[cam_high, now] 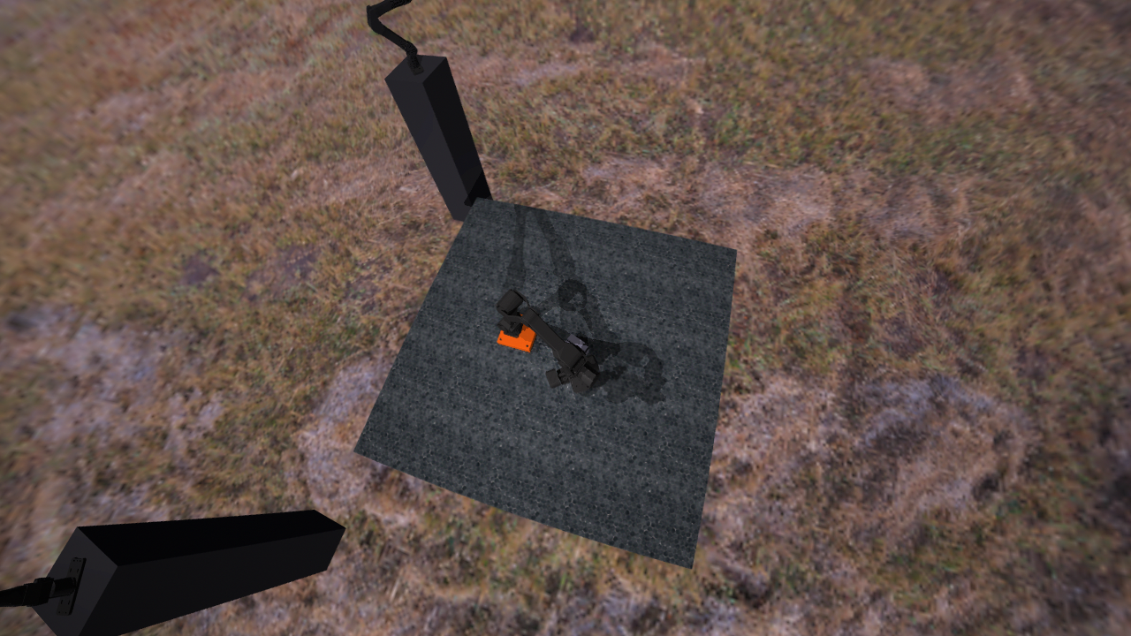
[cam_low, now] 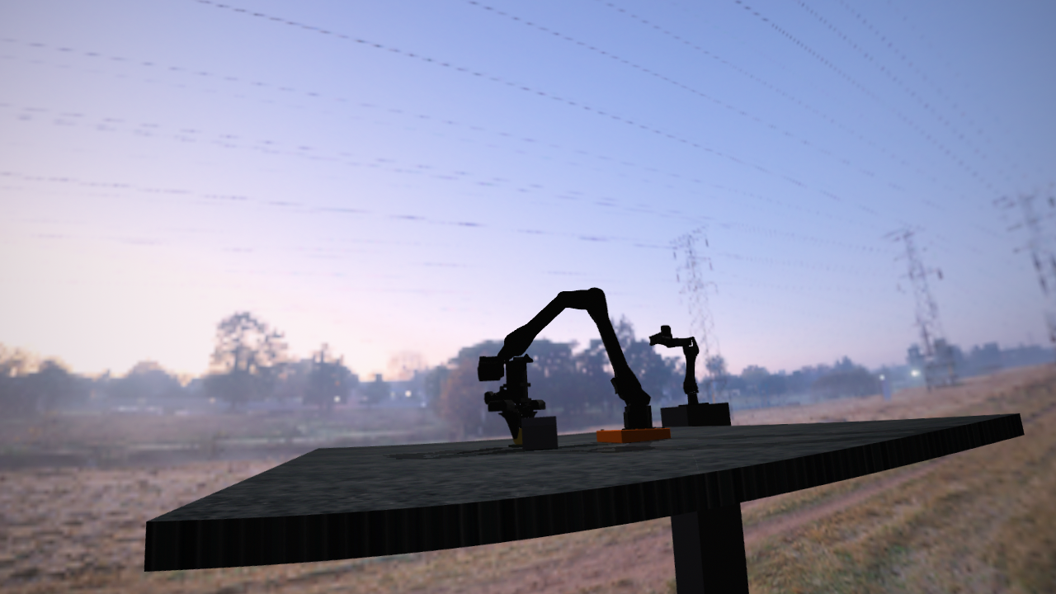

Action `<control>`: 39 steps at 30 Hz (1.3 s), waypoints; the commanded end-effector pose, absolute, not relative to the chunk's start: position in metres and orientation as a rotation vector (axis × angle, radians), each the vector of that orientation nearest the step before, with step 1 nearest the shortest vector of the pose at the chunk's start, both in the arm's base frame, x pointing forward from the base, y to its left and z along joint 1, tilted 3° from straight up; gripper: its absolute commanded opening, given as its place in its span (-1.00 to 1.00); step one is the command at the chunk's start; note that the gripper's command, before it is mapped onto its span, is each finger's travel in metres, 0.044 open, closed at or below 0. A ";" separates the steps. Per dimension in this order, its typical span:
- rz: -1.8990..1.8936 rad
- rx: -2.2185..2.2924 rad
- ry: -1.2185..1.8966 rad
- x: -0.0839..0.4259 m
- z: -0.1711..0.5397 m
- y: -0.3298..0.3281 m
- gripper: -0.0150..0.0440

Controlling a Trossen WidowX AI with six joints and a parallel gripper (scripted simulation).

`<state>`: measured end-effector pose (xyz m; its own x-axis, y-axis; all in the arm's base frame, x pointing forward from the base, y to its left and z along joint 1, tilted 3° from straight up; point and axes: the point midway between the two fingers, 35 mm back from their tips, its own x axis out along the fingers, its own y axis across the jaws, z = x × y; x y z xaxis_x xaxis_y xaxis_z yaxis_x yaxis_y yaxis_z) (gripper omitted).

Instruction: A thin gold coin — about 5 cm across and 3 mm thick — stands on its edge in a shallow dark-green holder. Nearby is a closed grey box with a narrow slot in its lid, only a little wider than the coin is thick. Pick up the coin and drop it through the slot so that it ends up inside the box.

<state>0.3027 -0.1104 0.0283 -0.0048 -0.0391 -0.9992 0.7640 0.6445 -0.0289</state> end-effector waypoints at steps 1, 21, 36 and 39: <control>-0.705 0.653 1.461 0.300 0.018 -0.109 0.05; -0.705 0.653 1.461 0.300 0.016 -0.109 -0.49; -0.705 0.653 1.461 0.304 0.046 -0.109 -0.49; -0.705 0.653 1.461 0.304 0.054 -0.109 -0.49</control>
<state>0.3022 -0.1093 0.0444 -0.0163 -0.0327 -0.9993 0.7628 0.6457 -0.0336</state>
